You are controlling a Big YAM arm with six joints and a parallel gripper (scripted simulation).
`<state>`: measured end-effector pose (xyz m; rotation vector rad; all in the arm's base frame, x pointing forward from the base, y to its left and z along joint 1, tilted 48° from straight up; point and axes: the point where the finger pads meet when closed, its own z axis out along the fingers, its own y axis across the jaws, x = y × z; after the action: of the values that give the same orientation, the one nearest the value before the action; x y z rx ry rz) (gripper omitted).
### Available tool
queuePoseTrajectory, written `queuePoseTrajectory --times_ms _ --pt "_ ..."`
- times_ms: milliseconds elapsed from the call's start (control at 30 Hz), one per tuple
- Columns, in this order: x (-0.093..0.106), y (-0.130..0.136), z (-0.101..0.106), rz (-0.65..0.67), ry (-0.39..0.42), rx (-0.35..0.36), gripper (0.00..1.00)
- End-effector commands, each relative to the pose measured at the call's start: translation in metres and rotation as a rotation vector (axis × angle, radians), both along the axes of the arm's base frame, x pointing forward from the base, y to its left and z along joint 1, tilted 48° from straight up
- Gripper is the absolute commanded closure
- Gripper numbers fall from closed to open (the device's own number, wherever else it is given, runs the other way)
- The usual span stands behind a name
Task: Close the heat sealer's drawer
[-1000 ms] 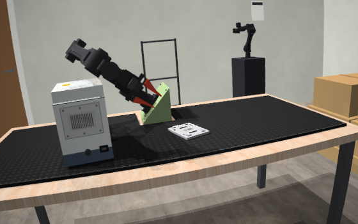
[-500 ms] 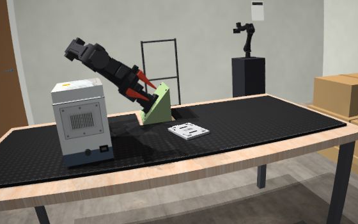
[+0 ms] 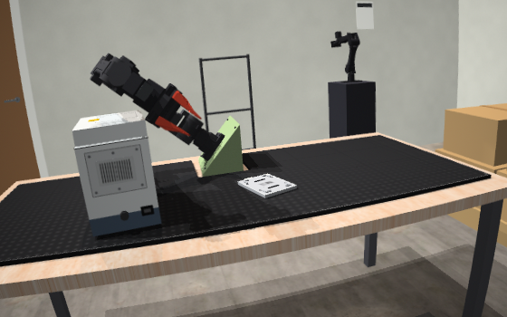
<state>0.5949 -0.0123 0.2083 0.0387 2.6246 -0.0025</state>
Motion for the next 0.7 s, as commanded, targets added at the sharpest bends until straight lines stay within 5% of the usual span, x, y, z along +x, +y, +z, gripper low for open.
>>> queuePoseTrajectory --times_ms 0,67,100,133,300,367,433,633,667 --pt "0.014 -0.011 0.032 -0.014 -0.040 0.000 0.55" --pt "0.016 -0.003 0.033 0.011 -0.028 -0.002 0.55" --pt "0.018 0.008 0.059 -0.001 -0.119 -0.001 0.55" --pt "0.006 0.006 0.038 -0.014 -0.101 -0.005 0.55" --pt "0.006 -0.003 0.049 -0.053 -0.179 -0.016 0.55" --pt "0.015 -0.024 0.082 -0.082 -0.216 -0.017 0.55" --pt "0.016 -0.026 0.068 -0.069 -0.168 -0.022 0.55" --pt "0.013 -0.021 0.099 -0.043 -0.188 -0.025 0.55" --pt "0.016 -0.020 0.114 -0.072 -0.258 -0.021 0.55"
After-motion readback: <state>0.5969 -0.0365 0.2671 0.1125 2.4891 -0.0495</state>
